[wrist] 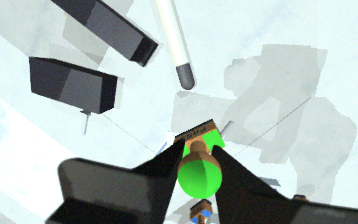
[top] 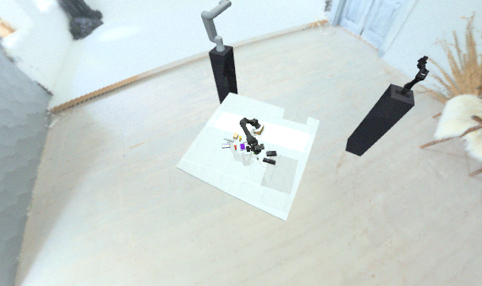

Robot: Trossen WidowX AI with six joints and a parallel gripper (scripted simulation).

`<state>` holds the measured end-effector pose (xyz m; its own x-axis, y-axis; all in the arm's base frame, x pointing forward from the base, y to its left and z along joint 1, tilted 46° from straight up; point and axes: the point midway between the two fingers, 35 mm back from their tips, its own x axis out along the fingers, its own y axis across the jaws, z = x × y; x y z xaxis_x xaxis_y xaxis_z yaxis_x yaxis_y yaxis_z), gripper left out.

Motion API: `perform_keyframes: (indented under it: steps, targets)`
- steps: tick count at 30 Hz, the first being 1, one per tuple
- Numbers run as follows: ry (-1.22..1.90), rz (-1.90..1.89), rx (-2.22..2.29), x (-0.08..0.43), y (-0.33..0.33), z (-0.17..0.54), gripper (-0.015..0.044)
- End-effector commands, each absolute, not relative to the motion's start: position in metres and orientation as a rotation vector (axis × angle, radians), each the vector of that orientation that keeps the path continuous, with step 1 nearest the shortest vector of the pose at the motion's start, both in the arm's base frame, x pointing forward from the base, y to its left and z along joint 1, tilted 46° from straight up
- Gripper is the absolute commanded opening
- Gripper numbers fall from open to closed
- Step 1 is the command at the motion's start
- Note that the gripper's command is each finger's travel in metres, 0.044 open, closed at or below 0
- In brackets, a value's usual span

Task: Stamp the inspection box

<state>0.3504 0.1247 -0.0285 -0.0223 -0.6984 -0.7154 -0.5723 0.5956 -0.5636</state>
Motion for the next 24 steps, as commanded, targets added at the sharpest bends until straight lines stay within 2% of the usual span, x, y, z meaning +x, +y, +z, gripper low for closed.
perform_keyframes:
  steps: [1, 24]
  targets:
    - [1.69, -0.139, -1.067, 0.36, 0.126, -0.03, 0.0]
    - [1.689, -0.139, -1.067, 0.361, 0.103, -0.054, 0.0]
